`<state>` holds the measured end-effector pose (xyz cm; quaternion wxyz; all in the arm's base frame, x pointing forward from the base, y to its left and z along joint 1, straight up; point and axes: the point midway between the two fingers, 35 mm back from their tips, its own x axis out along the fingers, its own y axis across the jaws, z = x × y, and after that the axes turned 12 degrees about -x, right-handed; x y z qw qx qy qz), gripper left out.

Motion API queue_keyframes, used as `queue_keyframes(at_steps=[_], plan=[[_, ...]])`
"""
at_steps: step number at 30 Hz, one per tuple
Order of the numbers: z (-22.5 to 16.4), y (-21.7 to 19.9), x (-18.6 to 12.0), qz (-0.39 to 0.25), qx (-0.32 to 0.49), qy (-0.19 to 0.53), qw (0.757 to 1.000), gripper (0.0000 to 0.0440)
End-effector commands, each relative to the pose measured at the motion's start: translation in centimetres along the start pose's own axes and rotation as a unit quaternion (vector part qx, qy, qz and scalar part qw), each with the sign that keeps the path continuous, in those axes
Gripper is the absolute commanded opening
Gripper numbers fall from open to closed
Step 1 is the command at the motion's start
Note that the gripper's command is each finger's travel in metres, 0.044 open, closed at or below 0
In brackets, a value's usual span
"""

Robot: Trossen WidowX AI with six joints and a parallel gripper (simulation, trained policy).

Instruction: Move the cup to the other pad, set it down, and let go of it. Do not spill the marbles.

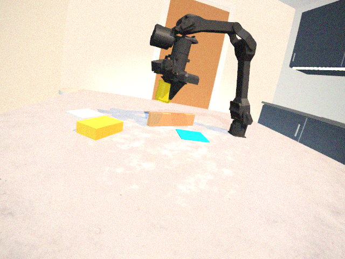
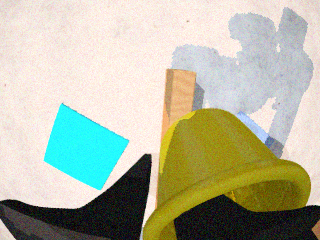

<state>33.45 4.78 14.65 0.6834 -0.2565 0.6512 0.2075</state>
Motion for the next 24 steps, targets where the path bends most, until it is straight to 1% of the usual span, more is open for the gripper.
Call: queue_keyframes(at_steps=[1,13,24], plan=[[0.4,1.0,-0.2,0.000,-0.003,-0.006,1.000,0.0000],[1.2,4.9,-0.1,-0.003,-0.017,-0.019,1.000,0.0000],[0.6,7.8,1.0,-0.005,-0.019,-0.021,1.000,0.0000]])
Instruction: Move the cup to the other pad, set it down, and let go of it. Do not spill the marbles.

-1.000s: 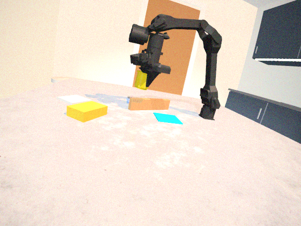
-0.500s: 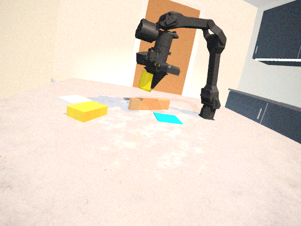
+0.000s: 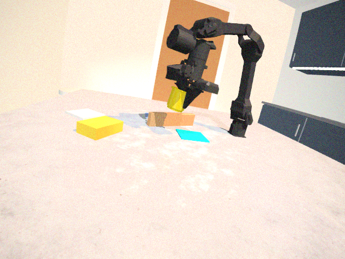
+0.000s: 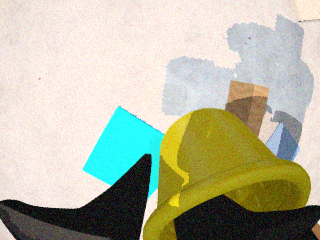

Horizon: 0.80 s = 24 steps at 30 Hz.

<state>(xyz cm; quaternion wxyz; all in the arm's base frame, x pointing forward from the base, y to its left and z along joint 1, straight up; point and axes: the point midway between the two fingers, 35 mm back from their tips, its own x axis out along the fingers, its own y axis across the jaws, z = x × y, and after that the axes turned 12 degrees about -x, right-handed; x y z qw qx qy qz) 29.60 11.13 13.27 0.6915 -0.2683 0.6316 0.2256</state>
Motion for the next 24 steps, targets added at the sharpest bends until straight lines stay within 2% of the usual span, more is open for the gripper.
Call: queue_keyframes(at_steps=[1,24], plan=[[-0.4,0.6,0.4,-0.003,0.003,0.000,1.000,0.0000],[-3.6,4.0,5.0,-0.005,0.029,0.004,1.000,0.0002]])
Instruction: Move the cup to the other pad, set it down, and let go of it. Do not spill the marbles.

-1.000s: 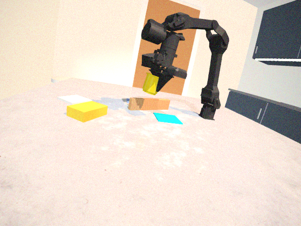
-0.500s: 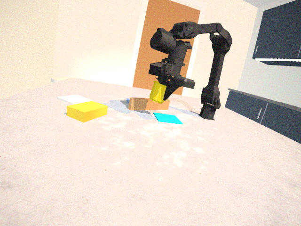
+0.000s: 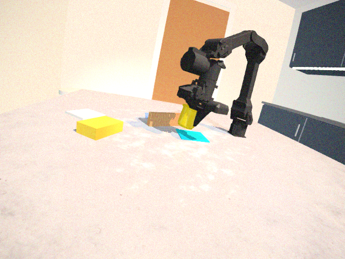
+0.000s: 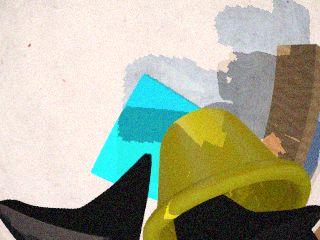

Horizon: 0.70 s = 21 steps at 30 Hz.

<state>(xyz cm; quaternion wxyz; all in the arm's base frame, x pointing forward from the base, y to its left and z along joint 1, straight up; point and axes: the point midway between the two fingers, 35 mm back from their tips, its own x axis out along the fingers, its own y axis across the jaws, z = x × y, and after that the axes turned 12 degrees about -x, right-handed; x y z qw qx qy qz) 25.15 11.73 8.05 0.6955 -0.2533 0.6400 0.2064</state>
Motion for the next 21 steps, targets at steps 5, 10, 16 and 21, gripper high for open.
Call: queue_keyframes(at_steps=[5,10,16,21], plan=[[-1.0,0.7,1.1,-0.004,0.008,0.000,1.000,0.0017],[-1.2,0.7,1.7,-0.006,0.015,-0.008,1.000,0.0037],[-1.0,0.6,1.6,-0.004,0.024,-0.026,0.999,0.0093],[-0.5,0.5,0.7,0.001,0.032,-0.054,0.998,0.0157]])
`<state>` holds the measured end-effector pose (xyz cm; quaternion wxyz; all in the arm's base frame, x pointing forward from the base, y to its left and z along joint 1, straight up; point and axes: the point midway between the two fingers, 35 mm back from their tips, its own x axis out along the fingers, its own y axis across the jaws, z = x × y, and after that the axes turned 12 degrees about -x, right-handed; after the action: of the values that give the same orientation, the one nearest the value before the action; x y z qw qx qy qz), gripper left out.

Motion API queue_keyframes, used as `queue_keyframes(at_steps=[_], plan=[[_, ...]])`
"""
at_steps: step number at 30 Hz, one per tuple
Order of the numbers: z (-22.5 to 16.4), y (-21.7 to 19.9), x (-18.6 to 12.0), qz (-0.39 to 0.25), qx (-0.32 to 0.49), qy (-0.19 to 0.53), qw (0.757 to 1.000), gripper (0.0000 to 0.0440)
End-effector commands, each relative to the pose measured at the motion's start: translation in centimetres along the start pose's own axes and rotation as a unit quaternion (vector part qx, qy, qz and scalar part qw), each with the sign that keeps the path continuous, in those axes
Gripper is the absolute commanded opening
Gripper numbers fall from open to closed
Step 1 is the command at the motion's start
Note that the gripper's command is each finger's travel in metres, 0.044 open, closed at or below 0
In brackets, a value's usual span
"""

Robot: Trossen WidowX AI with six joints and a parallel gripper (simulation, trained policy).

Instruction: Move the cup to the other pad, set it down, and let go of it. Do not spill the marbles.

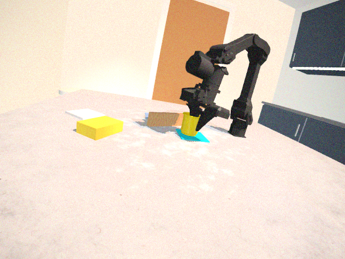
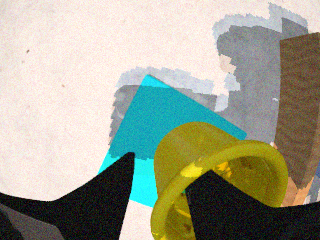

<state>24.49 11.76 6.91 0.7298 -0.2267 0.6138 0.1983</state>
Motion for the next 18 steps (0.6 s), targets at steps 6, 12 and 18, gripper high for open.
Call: queue_keyframes(at_steps=[6,12,18], plan=[[-0.3,0.2,-1.2,0.012,0.010,-0.026,1.000,0.0172],[-0.6,0.2,-2.0,0.017,0.015,-0.043,0.999,0.0193],[-0.8,0.3,-3.2,0.021,0.022,-0.061,0.998,0.0227]])
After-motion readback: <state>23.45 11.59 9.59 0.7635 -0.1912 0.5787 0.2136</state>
